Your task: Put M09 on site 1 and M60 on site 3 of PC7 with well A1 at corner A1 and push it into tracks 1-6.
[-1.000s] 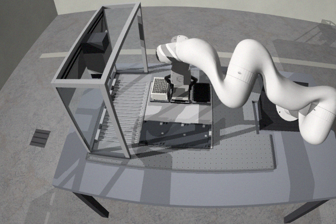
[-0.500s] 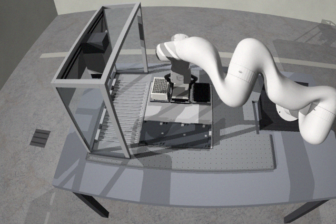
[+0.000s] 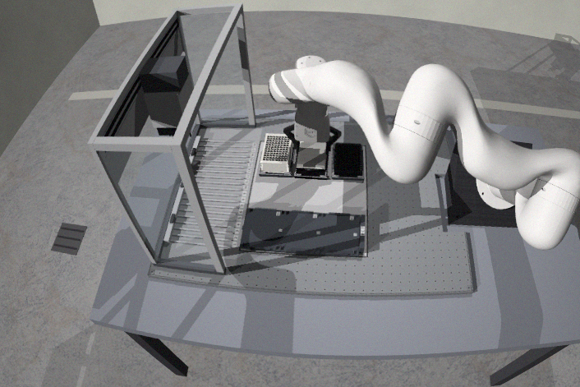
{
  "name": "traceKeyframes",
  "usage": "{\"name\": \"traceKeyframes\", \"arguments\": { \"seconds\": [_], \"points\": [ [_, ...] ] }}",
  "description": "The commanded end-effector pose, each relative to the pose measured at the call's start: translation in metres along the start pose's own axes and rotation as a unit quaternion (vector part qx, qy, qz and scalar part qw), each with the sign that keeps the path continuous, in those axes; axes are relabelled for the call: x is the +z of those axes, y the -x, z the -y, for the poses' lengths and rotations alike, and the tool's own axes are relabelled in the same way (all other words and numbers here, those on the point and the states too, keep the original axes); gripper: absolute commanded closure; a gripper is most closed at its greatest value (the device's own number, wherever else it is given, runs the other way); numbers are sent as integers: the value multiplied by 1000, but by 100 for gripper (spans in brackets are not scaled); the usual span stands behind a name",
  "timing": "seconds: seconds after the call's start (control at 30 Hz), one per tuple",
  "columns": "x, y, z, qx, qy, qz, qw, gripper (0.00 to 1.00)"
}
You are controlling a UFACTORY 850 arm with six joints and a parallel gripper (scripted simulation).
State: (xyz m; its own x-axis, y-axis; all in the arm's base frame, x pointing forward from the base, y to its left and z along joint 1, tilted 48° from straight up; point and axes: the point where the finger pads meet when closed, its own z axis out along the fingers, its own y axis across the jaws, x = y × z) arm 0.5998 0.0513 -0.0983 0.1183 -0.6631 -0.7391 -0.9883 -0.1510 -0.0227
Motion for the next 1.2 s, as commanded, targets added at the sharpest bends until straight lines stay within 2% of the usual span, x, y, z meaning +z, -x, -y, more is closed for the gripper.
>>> {"name": "traceKeyframes", "arguments": {
  "seconds": [0.0,1.17],
  "points": [
    [-8,0,1,0,-1,0,1000,100],
    [-58,0,1,0,-1,0,1000,100]
  ]
}}
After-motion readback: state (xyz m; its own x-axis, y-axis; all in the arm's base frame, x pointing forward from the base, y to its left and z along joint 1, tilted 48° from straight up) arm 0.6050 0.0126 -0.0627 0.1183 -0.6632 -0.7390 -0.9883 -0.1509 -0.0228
